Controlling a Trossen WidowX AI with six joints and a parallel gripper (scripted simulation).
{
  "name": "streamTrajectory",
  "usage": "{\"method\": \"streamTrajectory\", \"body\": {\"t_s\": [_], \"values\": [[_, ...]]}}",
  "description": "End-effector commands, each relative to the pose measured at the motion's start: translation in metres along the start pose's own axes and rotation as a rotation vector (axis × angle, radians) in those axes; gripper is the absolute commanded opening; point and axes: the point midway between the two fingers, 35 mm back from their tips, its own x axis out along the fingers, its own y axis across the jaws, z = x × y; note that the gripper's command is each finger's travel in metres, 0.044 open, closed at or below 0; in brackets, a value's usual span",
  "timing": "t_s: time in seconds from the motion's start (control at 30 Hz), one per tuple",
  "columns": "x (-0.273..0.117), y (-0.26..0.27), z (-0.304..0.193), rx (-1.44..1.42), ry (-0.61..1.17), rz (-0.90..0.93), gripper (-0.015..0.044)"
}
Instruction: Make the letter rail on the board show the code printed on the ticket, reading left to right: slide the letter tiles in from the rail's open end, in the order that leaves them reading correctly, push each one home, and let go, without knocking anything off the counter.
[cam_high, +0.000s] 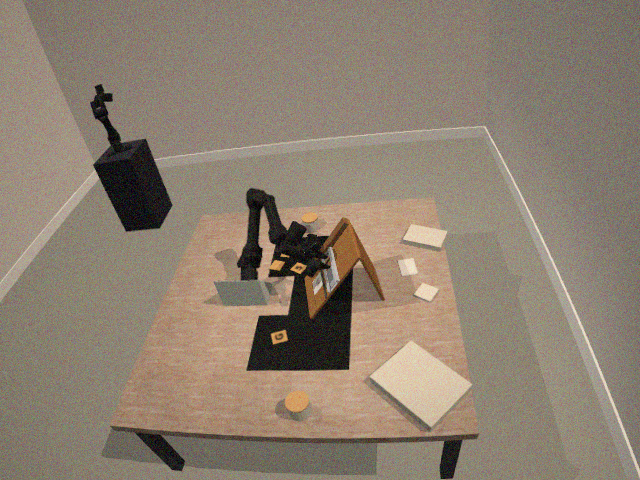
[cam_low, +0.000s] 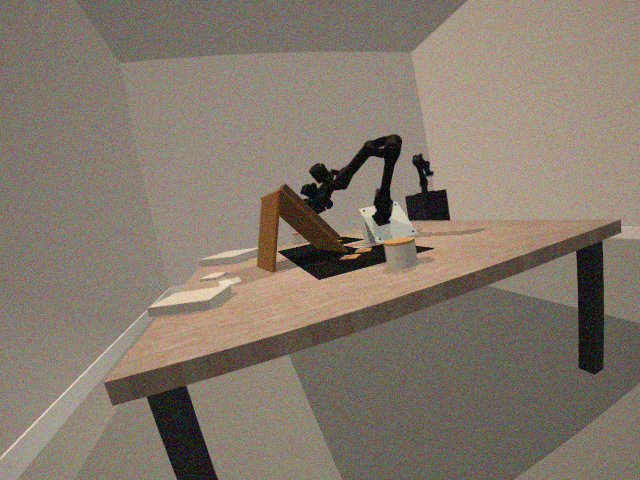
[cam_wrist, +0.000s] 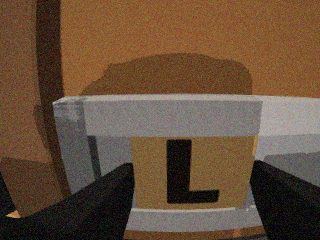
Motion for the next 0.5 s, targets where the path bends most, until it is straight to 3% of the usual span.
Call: {"method": "streamTrajectory", "body": {"t_s": [0.0,0.47], "values": [[-0.0003,0.0016,-0.0003,0.004,-0.001,-0.004,0.0],[-0.0002,0.0086,-0.0007,0.005,-0.001,-0.004,0.0]]}}
